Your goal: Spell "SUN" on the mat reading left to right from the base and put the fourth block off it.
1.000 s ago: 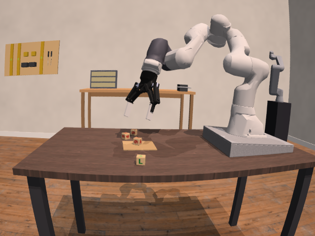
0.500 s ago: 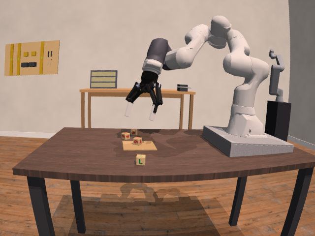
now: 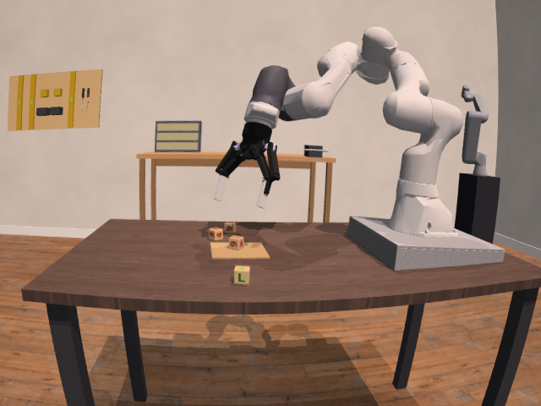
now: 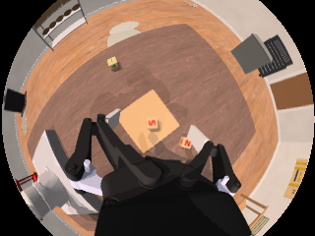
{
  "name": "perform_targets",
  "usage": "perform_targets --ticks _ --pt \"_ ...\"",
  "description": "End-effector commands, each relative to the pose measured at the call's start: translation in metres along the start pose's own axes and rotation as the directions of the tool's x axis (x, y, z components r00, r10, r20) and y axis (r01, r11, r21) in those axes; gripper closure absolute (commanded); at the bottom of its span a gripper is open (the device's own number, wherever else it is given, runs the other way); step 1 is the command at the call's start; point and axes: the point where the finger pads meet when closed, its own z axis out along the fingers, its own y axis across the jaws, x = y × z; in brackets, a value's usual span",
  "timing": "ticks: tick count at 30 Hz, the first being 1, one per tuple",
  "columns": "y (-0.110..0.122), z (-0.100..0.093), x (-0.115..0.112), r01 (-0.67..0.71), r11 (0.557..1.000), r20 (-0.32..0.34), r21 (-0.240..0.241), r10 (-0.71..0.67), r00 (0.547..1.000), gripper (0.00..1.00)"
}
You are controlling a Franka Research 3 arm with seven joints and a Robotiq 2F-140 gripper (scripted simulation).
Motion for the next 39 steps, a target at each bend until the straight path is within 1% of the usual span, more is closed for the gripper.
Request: perform_targets --ticks 1,37,38,39 --pt "-0.0007 -0.0002 0.0004 0.012 1.000 0.001 -0.001 -0.012 1.000 0.00" --pt "-0.0007 -0.0002 0.0004 0.012 1.000 0.001 -0.001 -0.012 1.000 0.00" --pt "0.0007 -0.0002 0.0002 0.012 1.000 0.000 -0.001 -0.012 1.000 0.00" --pt "0.0089 0.0001 -0.0007 0.012 1.000 -0.003 -0.002 -0.012 1.000 0.00"
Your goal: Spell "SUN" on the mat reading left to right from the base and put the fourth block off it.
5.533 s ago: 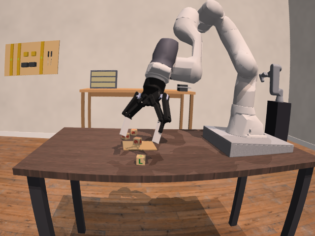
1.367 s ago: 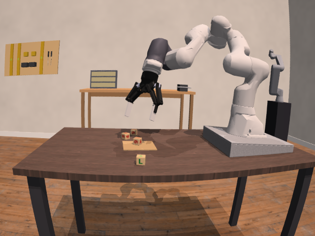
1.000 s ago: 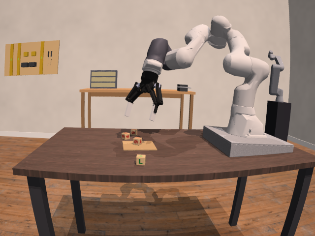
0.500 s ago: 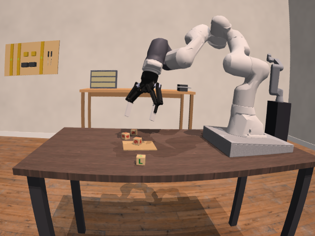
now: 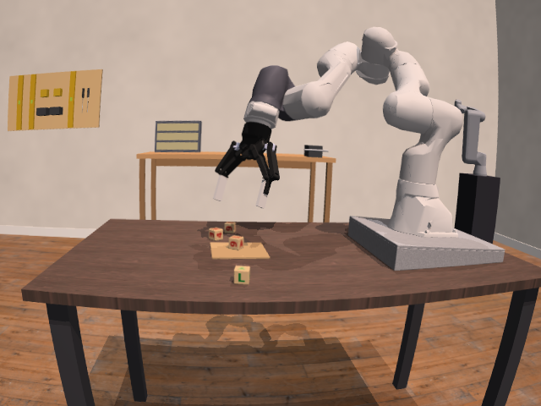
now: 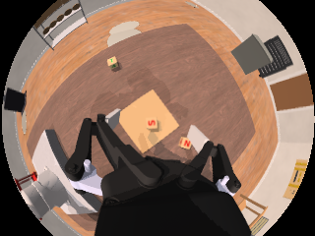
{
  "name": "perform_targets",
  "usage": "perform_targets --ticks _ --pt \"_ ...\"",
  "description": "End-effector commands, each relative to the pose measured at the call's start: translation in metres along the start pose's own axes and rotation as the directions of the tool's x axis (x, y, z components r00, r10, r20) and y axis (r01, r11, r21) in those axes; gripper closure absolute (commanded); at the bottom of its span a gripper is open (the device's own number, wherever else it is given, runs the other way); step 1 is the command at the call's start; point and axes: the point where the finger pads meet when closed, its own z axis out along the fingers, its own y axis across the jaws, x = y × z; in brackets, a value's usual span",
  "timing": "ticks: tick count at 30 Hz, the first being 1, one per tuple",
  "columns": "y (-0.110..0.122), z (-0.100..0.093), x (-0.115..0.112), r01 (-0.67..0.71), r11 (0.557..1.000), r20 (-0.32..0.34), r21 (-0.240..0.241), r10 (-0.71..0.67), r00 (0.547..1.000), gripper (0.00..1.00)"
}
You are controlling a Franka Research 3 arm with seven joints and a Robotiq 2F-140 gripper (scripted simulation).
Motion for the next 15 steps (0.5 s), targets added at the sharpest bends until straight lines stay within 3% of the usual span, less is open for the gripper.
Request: perform_targets --ticks 1,2,4,6,8,15 --pt "0.024 0.001 -0.004 0.007 1.000 -0.008 -0.003 -0.007 1.000 0.00" --pt "0.047 0.005 -0.011 0.007 1.000 -0.012 -0.005 -0.007 1.000 0.00" --pt "0.047 0.005 -0.011 0.007 1.000 -0.012 -0.005 -0.007 1.000 0.00" --pt "0.091 0.017 -0.034 0.006 1.000 -0.008 -0.003 -0.006 1.000 0.00" --pt "0.110 0.026 -0.049 0.007 1.000 0.000 -0.001 -0.007 1.000 0.00" --pt "0.113 0.027 -0.051 0.007 1.000 0.002 -0.001 -0.007 1.000 0.00"
